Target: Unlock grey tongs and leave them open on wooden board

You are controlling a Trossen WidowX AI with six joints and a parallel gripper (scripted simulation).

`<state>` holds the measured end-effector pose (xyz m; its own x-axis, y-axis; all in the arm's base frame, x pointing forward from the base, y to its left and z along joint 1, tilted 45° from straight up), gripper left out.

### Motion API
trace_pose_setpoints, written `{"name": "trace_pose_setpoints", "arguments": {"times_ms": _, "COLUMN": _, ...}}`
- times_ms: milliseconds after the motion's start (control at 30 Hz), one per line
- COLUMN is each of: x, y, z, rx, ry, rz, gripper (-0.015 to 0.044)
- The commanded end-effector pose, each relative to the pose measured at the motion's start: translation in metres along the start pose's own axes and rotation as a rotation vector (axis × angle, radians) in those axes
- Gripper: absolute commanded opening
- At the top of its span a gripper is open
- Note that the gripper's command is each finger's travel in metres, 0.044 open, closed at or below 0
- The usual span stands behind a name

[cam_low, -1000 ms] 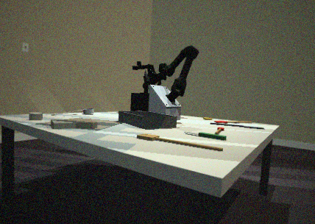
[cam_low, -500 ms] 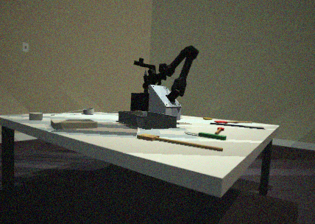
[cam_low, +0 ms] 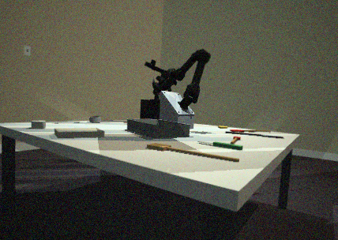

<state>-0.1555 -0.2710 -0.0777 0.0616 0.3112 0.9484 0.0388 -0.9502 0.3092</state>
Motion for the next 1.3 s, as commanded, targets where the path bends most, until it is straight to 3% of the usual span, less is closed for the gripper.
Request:
{"name": "trace_pose_setpoints", "arguments": {"times_ms": 0, "x": -0.007, "y": 0.006, "z": -0.003, "rx": -0.011, "ry": 0.006, "rz": 0.039, "gripper": -0.015}}
{"name": "trace_pose_setpoints", "arguments": {"times_ms": 1267, "x": -0.063, "y": 0.016, "z": -0.007, "rx": -0.046, "ry": 0.112, "rz": 0.587, "gripper": -0.015}}
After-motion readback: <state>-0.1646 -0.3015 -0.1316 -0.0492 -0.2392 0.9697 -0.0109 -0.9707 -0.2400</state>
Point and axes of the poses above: the point midway between the two fingers, 35 mm back from their tips, its own x axis back along the fingers, its own z axis across the jaws, y = z × x, the point moved 7 cm from there along x, back along the fingers, and after that the axes turned 10 degrees about x, right-handed, at the moved point
